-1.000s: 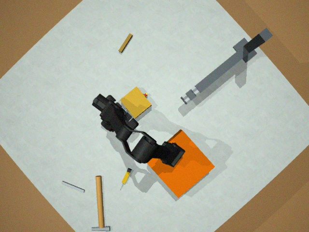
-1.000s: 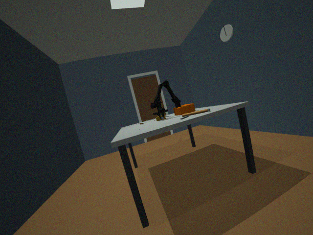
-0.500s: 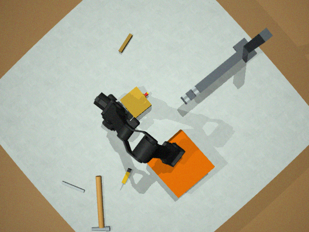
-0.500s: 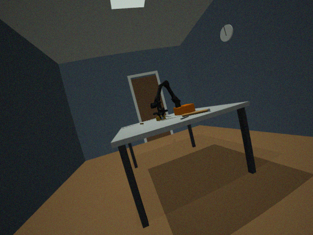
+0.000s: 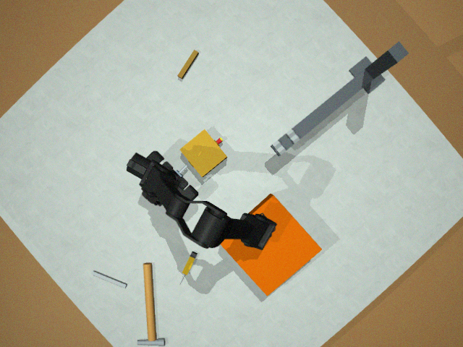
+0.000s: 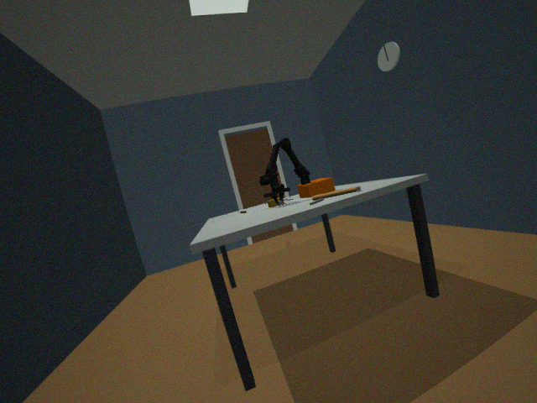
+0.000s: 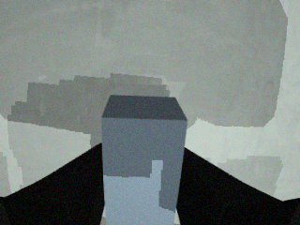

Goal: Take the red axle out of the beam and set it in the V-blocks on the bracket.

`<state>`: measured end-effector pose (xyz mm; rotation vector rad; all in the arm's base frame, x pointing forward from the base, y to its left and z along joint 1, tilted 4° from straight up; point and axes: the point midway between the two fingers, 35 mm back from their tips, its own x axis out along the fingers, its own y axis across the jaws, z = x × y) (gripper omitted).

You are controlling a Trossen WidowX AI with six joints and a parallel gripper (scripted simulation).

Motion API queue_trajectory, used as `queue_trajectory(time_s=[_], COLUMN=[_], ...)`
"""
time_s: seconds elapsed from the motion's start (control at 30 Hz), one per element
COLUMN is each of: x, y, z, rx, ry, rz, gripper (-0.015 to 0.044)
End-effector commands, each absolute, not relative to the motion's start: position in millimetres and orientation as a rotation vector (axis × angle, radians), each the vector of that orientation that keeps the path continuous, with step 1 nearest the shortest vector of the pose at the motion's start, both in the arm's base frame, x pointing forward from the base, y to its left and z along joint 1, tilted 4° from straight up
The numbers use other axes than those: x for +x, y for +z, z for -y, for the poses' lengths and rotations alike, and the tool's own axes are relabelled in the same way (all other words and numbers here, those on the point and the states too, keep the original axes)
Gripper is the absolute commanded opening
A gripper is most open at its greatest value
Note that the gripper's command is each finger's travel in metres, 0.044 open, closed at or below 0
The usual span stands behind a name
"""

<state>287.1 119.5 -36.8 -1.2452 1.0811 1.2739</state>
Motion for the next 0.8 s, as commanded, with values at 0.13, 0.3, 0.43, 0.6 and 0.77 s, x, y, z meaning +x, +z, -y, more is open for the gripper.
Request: queue_trajectory(time_s=[0.13, 0.3, 0.43, 0.6, 0.77], x=[289, 289, 289, 288, 288], y=[-33, -26, -20, -12, -4], z=[-132, -131, -131, -131, -130], rx=[-1.246, -1.246, -1.246, -1.246, -1.246], ry=[1.263, 1.263, 1.263, 1.263, 1.263], rz=[-1.081, -1.081, -1.081, -1.081, -1.08], gripper=[0.0, 0.0, 0.0, 0.0, 0.0])
